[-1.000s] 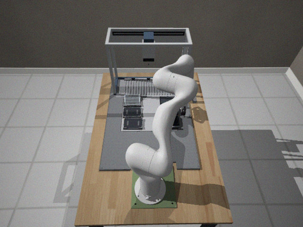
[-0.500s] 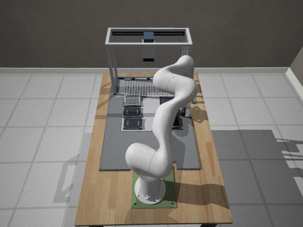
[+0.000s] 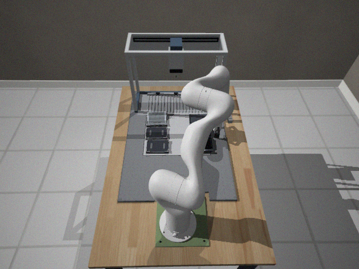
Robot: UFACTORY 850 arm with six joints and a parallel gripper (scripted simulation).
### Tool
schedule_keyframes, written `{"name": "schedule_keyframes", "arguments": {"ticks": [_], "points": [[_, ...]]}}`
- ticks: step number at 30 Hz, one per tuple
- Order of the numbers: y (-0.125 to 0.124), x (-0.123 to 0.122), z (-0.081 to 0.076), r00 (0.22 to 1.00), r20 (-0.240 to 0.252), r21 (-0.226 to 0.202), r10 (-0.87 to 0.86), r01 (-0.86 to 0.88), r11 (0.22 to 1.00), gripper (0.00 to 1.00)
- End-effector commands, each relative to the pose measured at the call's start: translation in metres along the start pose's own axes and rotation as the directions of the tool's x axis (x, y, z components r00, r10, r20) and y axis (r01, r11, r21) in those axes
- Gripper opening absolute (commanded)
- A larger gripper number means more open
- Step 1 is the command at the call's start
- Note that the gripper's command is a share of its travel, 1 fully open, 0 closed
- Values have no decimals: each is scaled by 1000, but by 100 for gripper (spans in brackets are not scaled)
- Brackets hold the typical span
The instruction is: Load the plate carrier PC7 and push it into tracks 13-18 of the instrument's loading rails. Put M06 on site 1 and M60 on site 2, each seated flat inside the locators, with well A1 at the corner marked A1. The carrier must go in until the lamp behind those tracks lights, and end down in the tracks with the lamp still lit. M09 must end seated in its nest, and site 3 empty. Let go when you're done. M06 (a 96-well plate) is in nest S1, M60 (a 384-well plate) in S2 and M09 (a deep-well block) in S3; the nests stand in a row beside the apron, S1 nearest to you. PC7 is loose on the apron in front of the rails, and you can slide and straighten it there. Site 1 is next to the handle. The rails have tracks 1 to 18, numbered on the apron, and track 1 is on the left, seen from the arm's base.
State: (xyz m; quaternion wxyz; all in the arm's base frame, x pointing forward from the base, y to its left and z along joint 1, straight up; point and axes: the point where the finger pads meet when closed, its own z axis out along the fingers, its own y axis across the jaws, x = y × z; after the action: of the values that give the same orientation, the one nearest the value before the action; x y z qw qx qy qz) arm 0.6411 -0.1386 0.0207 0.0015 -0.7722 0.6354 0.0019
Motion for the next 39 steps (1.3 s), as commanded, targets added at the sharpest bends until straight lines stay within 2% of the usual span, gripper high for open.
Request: {"name": "schedule_keyframes", "arguments": {"ticks": [1, 39], "points": [[-1, -1, -1, 1000, -1, 3, 0, 0, 1000, 100], [-1, -17, -1, 1000, -1, 3, 0, 0, 1000, 100]]}}
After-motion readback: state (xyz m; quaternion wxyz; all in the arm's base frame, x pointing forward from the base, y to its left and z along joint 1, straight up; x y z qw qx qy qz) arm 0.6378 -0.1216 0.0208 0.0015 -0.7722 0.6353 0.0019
